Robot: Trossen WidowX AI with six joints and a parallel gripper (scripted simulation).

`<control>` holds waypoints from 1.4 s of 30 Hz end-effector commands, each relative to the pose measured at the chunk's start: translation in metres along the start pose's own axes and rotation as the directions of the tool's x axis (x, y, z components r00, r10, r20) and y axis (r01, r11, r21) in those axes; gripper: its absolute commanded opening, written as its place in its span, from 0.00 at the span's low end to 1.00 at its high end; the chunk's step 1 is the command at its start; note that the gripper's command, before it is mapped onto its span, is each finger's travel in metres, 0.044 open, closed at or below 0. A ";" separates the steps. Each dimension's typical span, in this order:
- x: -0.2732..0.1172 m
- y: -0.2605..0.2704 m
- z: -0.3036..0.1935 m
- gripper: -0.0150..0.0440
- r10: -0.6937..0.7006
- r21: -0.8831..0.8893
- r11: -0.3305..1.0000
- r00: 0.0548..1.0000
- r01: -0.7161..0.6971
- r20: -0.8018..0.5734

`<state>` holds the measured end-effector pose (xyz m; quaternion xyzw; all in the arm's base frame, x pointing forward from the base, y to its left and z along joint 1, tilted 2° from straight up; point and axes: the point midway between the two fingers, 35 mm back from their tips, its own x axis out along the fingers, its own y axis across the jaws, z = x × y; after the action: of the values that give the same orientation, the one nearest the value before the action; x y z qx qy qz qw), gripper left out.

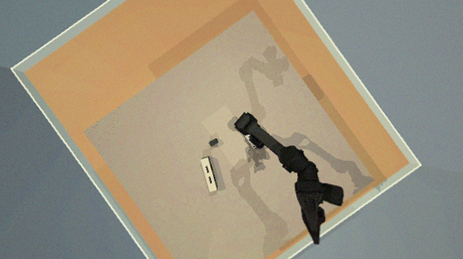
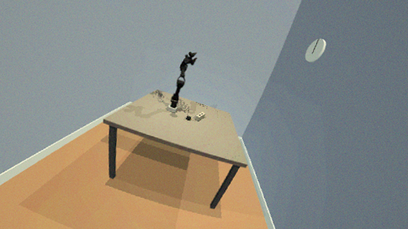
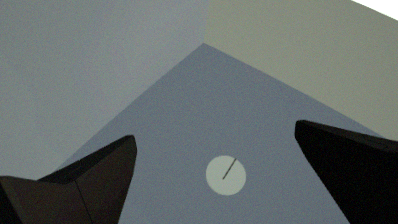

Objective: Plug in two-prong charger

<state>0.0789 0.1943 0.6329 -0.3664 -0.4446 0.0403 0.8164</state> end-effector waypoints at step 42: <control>0.033 0.127 -0.099 1.00 0.195 -0.195 0.953 0.961 -0.234 -0.198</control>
<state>0.1984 0.2414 0.5520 -0.4952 -0.3372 0.0400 0.7997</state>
